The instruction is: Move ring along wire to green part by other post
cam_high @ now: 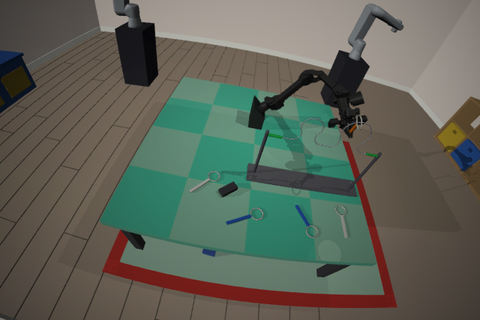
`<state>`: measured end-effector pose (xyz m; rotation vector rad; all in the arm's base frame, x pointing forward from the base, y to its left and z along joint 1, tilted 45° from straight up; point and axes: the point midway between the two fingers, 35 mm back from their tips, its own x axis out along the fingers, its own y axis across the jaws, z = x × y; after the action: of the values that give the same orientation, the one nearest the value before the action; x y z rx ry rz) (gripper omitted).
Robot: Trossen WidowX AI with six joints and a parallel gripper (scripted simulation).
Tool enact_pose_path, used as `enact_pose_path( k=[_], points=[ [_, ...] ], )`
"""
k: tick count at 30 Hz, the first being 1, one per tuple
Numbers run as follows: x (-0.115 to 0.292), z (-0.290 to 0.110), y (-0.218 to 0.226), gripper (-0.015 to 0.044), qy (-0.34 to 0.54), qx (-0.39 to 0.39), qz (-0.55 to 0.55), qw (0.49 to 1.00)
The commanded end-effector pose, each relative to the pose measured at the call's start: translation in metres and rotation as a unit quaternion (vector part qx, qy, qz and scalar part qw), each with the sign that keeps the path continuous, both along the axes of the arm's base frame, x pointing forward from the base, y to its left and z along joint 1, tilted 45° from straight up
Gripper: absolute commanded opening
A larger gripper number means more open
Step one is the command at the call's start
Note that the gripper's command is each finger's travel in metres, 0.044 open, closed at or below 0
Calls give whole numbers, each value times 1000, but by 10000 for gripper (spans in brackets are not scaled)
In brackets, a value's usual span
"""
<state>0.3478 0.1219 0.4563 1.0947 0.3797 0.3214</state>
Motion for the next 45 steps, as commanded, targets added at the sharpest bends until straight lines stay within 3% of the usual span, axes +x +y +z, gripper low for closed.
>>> enact_pose_path(
  k=[1,45],
  points=[
    [-1,2,1,-150,-2,26,1,1000],
    [-1,28,4,-150,-19,331,6,943]
  ],
)
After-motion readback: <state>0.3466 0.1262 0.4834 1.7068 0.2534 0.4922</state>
